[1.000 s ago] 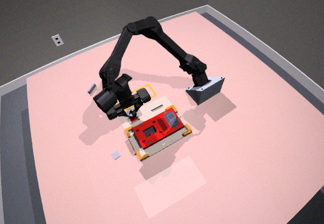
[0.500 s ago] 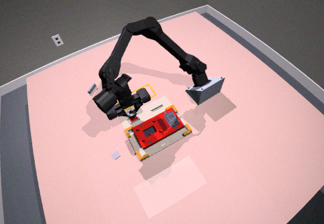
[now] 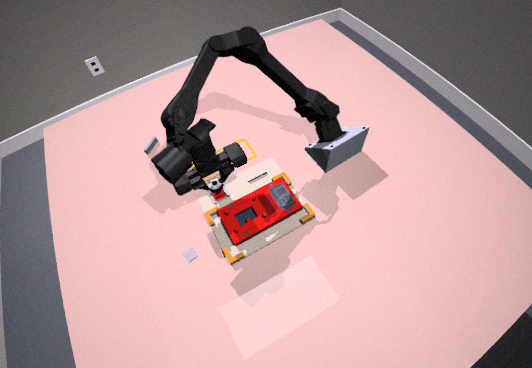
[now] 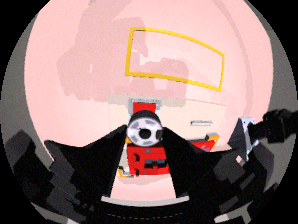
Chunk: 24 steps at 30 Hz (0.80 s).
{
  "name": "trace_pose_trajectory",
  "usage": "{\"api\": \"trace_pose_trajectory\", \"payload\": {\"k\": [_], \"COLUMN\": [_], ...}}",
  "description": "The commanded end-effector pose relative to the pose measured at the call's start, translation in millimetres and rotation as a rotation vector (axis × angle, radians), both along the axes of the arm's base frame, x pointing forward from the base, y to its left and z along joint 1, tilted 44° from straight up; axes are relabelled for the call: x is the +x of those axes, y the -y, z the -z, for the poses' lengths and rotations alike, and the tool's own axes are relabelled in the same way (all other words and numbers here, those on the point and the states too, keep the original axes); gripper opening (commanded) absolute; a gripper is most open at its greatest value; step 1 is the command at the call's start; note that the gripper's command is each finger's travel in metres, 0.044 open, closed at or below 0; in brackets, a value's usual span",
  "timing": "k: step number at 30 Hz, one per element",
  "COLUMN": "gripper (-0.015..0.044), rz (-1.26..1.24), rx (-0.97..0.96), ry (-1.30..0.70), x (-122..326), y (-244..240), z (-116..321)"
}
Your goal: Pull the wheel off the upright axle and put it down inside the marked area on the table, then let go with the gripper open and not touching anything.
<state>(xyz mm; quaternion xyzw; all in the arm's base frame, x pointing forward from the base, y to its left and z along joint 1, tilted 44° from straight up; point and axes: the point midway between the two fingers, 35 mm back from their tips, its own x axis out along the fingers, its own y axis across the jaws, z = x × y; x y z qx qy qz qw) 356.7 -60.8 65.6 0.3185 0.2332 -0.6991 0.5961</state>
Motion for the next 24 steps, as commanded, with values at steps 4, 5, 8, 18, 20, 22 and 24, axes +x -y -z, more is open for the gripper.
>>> {"api": "trace_pose_trajectory", "payload": {"k": [4, 5, 8, 18, 20, 22, 24], "gripper": [0.0000, 0.0000, 0.0000, 0.0000, 0.0000, 0.0000, 0.0000], "rz": [-0.006, -0.006, -0.006, -0.007, -0.007, -0.007, -0.007], "rx": [0.003, 0.003, 0.003, 0.003, 0.003, 0.003, 0.003], "ry": [0.004, 0.004, 0.004, 0.005, 0.005, 0.005, 0.005], "x": [1.3, 1.3, 1.4, 1.6, 1.7, 1.7, 1.8], "y": [-5.2, -5.4, -6.1, -8.4, -8.8, -9.3, -9.7], "z": [-3.3, -3.6, -4.3, -6.6, -7.1, -7.6, -8.1]}}
